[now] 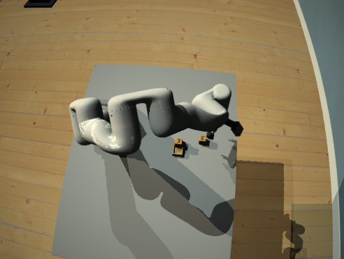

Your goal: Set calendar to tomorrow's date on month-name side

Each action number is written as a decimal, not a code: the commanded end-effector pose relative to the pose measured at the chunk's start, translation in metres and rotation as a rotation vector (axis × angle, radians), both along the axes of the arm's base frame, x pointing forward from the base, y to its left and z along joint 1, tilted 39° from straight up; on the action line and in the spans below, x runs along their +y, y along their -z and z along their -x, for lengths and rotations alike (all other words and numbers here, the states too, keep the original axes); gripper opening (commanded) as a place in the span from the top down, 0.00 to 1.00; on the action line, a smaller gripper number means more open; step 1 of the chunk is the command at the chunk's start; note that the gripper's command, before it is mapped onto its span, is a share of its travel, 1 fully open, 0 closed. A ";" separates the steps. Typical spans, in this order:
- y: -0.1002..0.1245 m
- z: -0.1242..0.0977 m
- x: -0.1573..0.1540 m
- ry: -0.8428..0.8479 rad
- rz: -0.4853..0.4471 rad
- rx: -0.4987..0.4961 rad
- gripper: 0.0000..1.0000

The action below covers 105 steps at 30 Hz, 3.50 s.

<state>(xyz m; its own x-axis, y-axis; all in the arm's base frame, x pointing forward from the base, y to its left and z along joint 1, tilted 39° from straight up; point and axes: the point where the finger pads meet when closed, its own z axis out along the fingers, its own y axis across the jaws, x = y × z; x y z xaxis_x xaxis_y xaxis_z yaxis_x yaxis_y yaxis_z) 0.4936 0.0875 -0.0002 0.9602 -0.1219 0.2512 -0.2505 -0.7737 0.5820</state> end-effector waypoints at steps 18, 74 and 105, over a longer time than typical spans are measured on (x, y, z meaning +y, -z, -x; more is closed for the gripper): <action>-0.002 -0.006 0.003 -0.278 0.038 0.230 0.00; 0.063 -0.018 -0.049 -0.290 0.040 0.241 0.00; 0.063 -0.018 -0.049 -0.290 0.040 0.241 0.00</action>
<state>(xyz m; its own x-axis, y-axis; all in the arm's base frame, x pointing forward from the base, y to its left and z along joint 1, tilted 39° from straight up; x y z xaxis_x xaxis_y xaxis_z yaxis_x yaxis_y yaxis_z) 0.5100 0.0371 -0.0641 0.9859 0.1670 0.0095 0.1238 -0.7670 0.6296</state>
